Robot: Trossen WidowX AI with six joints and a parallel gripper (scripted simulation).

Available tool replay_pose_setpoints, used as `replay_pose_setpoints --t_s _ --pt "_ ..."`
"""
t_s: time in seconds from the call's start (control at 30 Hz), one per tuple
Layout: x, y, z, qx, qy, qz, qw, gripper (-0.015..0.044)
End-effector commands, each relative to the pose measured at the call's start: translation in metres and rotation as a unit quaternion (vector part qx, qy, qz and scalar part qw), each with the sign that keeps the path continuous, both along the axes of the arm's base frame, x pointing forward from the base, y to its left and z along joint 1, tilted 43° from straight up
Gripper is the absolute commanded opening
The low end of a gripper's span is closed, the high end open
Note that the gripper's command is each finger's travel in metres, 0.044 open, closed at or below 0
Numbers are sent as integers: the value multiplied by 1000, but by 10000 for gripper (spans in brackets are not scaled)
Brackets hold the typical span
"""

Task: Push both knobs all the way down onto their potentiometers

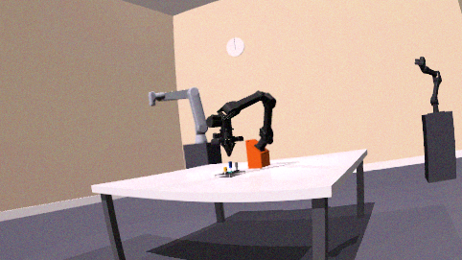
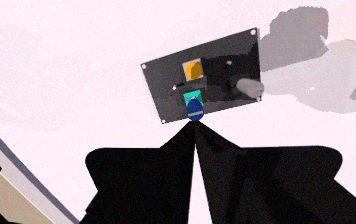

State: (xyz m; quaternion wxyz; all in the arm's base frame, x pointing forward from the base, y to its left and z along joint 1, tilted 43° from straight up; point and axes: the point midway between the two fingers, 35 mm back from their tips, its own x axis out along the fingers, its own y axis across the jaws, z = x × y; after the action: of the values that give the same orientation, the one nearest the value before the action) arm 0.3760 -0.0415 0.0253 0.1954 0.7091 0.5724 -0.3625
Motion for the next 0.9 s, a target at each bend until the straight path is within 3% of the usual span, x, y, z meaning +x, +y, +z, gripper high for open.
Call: replay_pose_setpoints --t_s 0.0,0.87 --pt "-2 5 -5 4 4 -1 1000 0" --pt "0 15 -16 4 4 -1 1000 0"
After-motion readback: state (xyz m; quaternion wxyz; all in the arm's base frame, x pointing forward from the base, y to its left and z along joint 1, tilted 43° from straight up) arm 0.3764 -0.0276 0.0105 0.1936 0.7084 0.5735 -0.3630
